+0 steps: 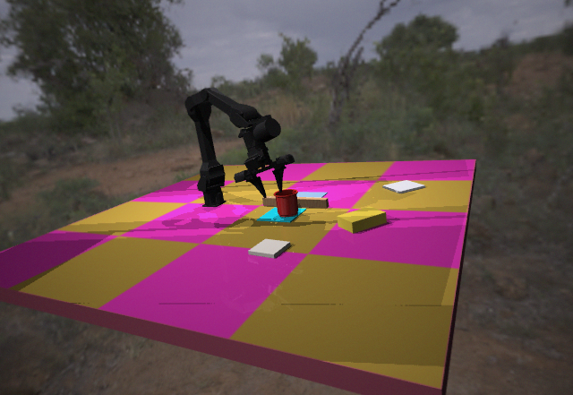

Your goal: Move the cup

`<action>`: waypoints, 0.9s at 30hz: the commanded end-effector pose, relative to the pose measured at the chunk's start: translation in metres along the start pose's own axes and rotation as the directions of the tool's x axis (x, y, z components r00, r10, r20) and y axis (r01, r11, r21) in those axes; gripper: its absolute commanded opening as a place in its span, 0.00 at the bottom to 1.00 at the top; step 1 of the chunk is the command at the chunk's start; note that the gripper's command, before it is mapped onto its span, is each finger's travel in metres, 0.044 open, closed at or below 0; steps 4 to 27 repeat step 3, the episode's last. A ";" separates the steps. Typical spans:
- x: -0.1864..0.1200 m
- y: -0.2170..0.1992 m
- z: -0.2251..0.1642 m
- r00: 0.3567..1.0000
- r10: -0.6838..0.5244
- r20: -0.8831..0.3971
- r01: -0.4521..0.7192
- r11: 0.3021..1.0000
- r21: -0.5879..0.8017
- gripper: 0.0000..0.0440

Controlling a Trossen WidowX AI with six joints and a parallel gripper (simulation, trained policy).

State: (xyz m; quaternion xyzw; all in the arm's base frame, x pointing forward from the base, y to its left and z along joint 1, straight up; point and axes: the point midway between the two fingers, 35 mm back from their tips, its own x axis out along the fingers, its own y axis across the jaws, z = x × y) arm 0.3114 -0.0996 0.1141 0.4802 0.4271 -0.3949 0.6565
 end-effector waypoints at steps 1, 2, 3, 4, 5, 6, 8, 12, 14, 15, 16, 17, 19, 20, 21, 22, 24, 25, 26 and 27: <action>-0.011 0.001 0.004 1.000 0.026 0.008 -0.026 1.000 0.002 0.61; -0.014 0.002 0.005 0.999 0.034 0.013 -0.034 0.999 0.002 0.63; -0.018 0.002 0.007 0.999 0.042 0.018 -0.042 0.999 0.002 0.66; -0.018 0.002 0.007 0.999 0.042 0.018 -0.042 0.999 0.002 0.66; -0.018 0.002 0.007 0.999 0.042 0.018 -0.042 0.999 0.002 0.66; -0.018 0.002 0.007 0.999 0.042 0.018 -0.042 0.999 0.002 0.66; -0.018 0.002 0.007 0.999 0.042 0.018 -0.042 0.999 0.002 0.66; -0.018 0.002 0.007 0.999 0.042 0.018 -0.042 0.999 0.002 0.66; -0.018 0.002 0.007 0.999 0.042 0.018 -0.042 0.999 0.002 0.66; -0.018 0.002 0.007 0.999 0.042 0.018 -0.042 0.999 0.002 0.66; -0.018 0.002 0.007 0.999 0.042 0.018 -0.042 0.999 0.002 0.66; -0.018 0.002 0.007 0.999 0.042 0.018 -0.042 0.999 0.002 0.66; -0.018 0.002 0.007 0.999 0.042 0.018 -0.042 0.999 0.002 0.66; -0.018 0.002 0.007 0.999 0.042 0.018 -0.042 0.999 0.002 0.66; -0.018 0.002 0.007 0.999 0.042 0.018 -0.042 0.999 0.002 0.66; -0.018 0.002 0.007 0.999 0.042 0.018 -0.042 0.999 0.002 0.66; -0.018 0.002 0.007 0.999 0.042 0.018 -0.042 0.999 0.002 0.66; -0.018 0.002 0.007 0.999 0.042 0.018 -0.042 0.999 0.002 0.66; -0.018 0.002 0.007 0.999 0.042 0.018 -0.042 0.999 0.002 0.66; -0.018 0.002 0.007 0.999 0.042 0.018 -0.042 0.999 0.002 0.66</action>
